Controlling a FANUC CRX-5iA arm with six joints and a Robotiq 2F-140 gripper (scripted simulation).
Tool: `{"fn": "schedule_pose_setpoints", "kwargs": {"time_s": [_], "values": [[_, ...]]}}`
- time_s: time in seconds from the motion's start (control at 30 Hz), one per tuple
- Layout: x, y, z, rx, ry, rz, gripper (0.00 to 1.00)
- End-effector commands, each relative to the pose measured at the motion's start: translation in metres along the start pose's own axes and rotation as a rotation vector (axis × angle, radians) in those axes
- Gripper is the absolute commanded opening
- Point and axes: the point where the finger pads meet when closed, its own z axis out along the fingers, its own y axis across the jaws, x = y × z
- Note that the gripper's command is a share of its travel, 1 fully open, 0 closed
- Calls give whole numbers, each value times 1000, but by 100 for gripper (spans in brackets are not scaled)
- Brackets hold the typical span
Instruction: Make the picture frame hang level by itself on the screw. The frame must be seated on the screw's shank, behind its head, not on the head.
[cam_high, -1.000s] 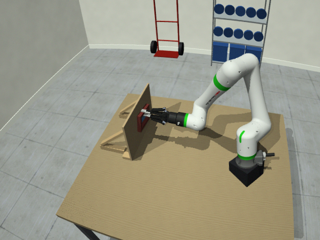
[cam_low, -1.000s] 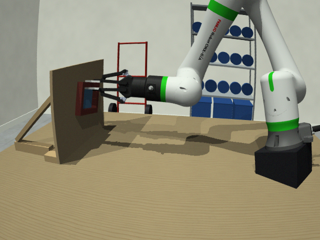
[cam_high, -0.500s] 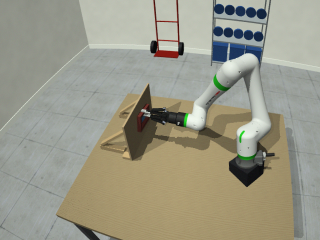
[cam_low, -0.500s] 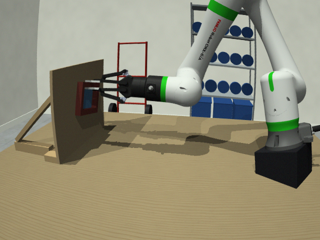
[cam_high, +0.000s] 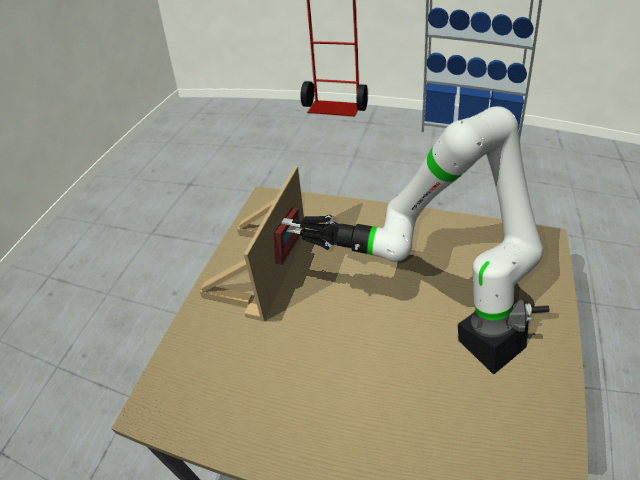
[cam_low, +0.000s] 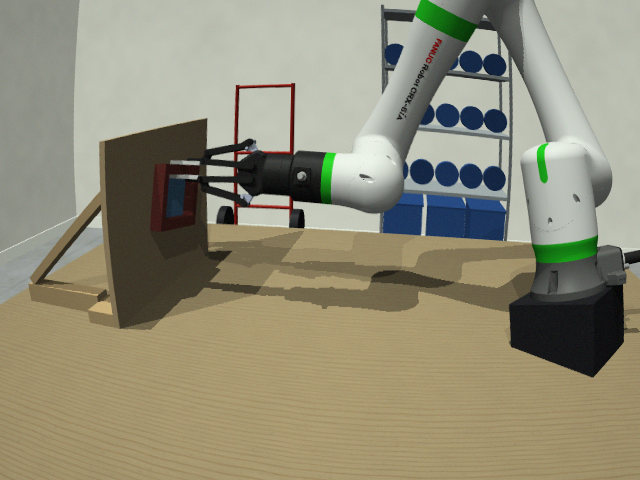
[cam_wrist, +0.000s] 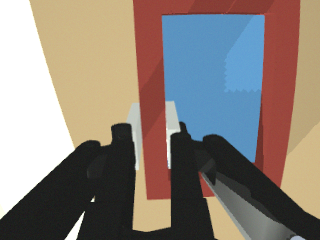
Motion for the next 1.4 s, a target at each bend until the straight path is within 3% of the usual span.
{"fn": "schedule_pose_setpoints", "kwargs": {"time_s": [0.0,1.37], "values": [[0,0,0,0,0,-4,0],[-8,0,0,0,-7,-164,0]]}}
